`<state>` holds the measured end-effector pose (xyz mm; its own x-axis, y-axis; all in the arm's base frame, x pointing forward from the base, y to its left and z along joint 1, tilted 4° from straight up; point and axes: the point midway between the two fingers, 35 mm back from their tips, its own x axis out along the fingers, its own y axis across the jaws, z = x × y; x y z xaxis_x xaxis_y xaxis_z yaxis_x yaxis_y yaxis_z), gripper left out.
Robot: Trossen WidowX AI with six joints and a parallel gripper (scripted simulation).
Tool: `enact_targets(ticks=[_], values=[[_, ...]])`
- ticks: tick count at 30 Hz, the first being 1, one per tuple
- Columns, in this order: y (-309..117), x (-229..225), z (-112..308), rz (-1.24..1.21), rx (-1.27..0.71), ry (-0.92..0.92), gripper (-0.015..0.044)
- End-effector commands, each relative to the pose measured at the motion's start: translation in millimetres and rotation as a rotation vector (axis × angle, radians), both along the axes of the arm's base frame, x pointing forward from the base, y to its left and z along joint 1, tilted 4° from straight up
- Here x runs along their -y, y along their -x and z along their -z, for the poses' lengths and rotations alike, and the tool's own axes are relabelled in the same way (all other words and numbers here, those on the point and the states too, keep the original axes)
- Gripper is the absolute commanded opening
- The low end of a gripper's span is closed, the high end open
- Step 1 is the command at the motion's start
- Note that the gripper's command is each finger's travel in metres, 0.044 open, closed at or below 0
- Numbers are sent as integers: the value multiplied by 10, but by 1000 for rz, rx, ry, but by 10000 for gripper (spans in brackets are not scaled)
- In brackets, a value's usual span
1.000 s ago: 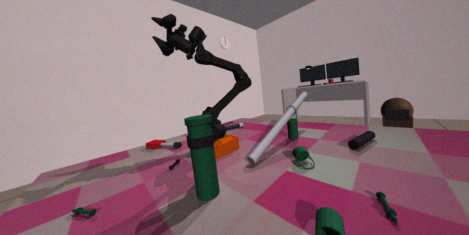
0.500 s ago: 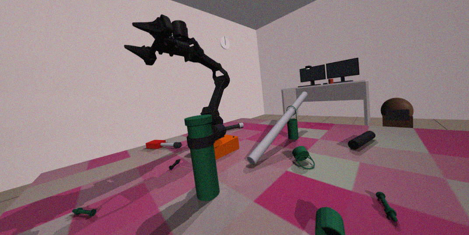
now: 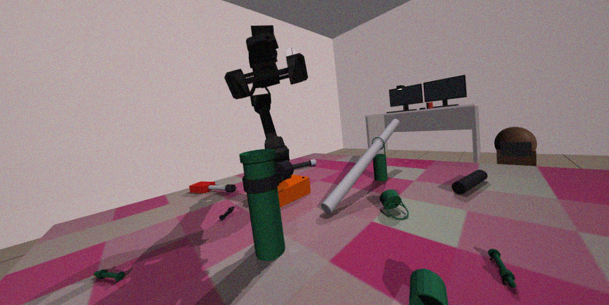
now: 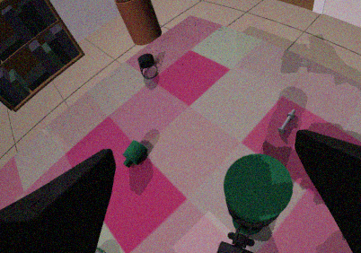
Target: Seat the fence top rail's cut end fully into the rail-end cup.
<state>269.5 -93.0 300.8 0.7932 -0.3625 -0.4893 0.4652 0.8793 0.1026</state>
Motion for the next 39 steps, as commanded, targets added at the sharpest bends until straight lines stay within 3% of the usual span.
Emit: enact_targets(ticks=[1, 10, 16, 20, 30, 39], values=[[-79, -630, 274, -260, -175, 2, 440], [339, -1773, 842, -771, -559, 97, 440], [395, -1841, 877, -808, -588, 110, 440], [367, -1733, 898, -883, -616, 186, 440], [298, -1088, 982, -1338, -704, 594, 440], [381, -533, 1022, -1751, -634, 974, 440]])
